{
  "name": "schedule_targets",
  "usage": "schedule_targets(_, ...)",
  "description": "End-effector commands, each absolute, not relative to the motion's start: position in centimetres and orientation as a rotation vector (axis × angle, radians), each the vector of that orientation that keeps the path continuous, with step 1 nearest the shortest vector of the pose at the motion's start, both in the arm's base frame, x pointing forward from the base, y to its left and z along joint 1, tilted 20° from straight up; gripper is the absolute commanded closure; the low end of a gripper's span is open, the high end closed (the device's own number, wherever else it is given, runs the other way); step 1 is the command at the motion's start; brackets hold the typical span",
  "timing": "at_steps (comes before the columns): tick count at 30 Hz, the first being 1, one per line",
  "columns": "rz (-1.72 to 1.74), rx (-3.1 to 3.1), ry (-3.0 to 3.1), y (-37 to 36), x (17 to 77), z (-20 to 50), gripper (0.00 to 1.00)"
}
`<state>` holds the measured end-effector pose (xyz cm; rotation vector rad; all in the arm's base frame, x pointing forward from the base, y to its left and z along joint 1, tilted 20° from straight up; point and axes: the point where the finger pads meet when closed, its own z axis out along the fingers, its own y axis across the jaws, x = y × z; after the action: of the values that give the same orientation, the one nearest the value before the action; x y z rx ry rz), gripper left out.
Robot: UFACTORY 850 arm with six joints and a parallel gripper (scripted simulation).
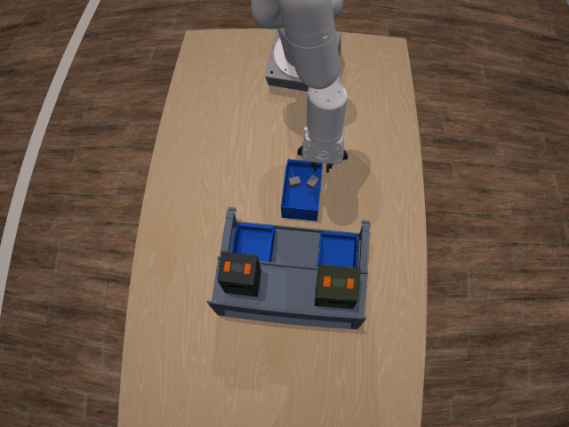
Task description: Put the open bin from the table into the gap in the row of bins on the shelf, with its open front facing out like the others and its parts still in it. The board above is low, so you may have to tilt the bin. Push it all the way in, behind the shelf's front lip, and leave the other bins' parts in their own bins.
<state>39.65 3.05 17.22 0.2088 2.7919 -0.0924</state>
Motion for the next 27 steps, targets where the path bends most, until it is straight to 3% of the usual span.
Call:
schedule_targets(1, -0.092, 0.209, 2.791, 3.05, 39.72, 17.17, 0.71)
schedule_targets(27, -0.092, 0.209, 2.791, 3.04, 39.77, 17.03, 0.66)
